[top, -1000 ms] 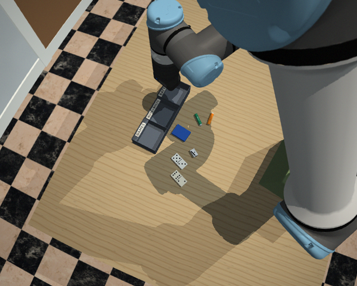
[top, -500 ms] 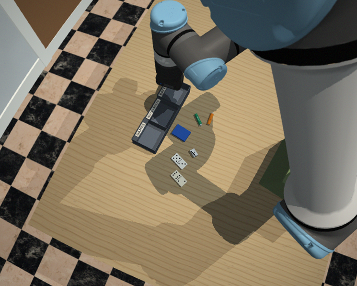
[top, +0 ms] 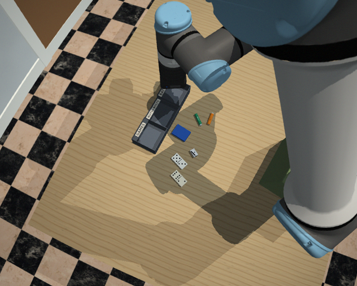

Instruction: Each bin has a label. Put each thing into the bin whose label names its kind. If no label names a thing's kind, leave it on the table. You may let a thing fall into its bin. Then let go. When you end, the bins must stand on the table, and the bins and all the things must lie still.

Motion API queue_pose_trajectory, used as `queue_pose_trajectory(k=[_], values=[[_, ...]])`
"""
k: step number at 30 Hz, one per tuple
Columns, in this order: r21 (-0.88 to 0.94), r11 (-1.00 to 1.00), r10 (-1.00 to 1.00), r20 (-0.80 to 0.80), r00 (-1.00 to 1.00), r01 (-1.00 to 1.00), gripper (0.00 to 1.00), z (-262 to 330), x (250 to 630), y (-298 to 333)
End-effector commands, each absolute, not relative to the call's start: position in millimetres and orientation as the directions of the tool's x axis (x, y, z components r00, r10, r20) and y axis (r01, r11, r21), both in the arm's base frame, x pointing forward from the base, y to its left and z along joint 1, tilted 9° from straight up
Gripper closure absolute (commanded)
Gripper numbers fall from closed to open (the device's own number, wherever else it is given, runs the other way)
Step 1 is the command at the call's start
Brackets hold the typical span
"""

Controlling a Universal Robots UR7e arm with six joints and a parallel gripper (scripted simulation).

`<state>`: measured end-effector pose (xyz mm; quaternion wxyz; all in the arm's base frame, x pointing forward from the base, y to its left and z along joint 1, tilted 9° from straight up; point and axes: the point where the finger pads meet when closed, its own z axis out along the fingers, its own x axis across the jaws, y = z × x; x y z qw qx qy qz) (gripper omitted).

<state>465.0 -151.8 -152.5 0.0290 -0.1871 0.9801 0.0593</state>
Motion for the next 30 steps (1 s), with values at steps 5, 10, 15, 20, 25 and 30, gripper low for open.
queue_pose_trajectory(k=[5, 10, 15, 20, 25, 30], values=[[0.08, 0.795, -0.593, -0.109, -0.798, -0.601, 0.69, -152.0, 465.4, -152.4], [0.068, 0.725, -0.676, -0.118, -0.728, -0.685, 0.69, -152.0, 465.4, -152.4], [0.05, 0.618, -0.775, -0.128, -0.618, -0.785, 0.69, -152.0, 465.4, -152.4], [0.032, 0.506, -0.852, -0.137, -0.505, -0.862, 0.69, -152.0, 465.4, -152.4], [0.014, 0.385, -0.912, -0.144, -0.383, -0.923, 0.69, -152.0, 465.4, -152.4], [0.012, 0.367, -0.92, -0.145, -0.365, -0.93, 0.69, -152.0, 466.0, -152.6]])
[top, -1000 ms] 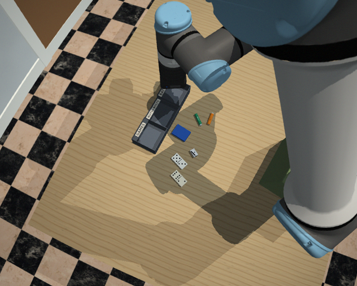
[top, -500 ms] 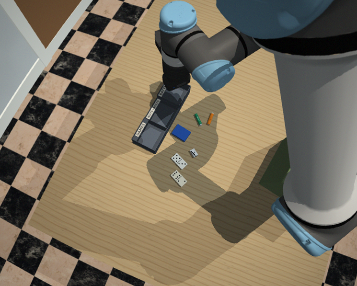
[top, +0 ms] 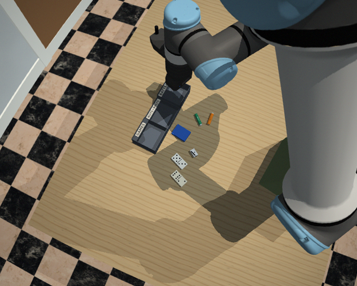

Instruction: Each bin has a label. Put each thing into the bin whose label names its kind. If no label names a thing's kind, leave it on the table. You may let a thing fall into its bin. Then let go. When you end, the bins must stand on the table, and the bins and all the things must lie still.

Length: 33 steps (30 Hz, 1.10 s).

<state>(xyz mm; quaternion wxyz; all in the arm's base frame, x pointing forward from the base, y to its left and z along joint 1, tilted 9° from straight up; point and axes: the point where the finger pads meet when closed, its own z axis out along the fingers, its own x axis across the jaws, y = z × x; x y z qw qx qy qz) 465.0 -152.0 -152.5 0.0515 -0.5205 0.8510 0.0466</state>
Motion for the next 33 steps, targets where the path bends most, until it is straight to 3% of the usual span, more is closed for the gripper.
queue_pose_trajectory(k=[1, 8, 33], values=[[0.005, 0.32, -0.936, -0.149, -0.318, -0.947, 0.69, -152.0, 466.0, -152.6], [-0.023, 0.139, -0.978, -0.16, -0.134, -0.99, 0.69, -152.0, 465.4, -152.4], [-0.023, 0.139, -0.978, -0.16, -0.134, -0.99, 0.69, -196.7, 467.4, -145.3]])
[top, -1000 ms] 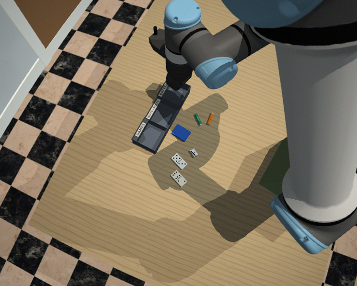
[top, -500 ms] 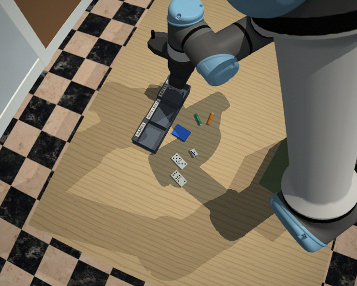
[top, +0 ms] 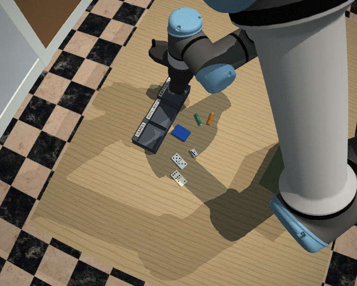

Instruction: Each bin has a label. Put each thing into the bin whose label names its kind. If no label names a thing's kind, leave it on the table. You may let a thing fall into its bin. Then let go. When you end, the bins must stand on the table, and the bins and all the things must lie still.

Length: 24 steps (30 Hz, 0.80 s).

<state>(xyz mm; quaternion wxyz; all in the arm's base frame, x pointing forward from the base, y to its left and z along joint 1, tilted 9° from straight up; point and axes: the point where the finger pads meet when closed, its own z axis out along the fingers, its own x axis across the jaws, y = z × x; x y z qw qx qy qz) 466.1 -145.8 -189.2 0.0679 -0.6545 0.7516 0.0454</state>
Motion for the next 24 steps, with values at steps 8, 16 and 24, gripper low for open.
queue_pose_trajectory(k=[8, 16, 24], values=[[-0.023, 0.139, -0.978, -0.16, -0.134, -0.99, 0.69, -210.6, 468.1, -143.1], [-0.023, 0.139, -0.978, -0.16, -0.134, -0.99, 0.69, -210.6, 468.1, -143.1], [-0.023, 0.139, -0.978, -0.16, -0.134, -0.99, 0.69, -210.6, 468.0, -143.1]])
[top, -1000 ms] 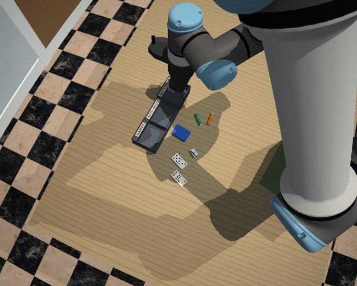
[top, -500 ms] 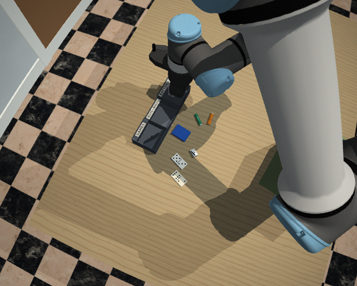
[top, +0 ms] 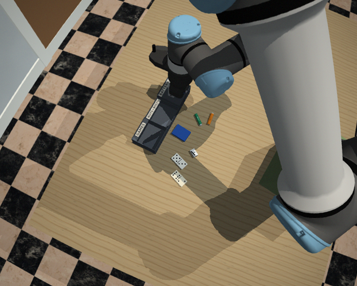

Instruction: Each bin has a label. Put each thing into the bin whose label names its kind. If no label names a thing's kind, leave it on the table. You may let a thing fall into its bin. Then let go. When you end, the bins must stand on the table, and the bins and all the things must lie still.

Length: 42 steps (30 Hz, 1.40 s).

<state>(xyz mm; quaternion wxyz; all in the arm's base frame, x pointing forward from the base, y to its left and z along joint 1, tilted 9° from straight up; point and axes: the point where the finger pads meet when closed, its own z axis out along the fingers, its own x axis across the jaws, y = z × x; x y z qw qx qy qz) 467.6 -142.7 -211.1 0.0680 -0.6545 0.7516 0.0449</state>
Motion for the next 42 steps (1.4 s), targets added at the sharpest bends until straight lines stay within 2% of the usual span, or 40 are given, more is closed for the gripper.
queue_pose_trajectory(k=[1, 42], values=[[-0.023, 0.139, -0.978, -0.16, -0.134, -0.99, 0.69, -210.6, 468.0, -143.1], [-0.023, 0.139, -0.978, -0.16, -0.134, -0.99, 0.69, -200.1, 467.6, -144.8]])
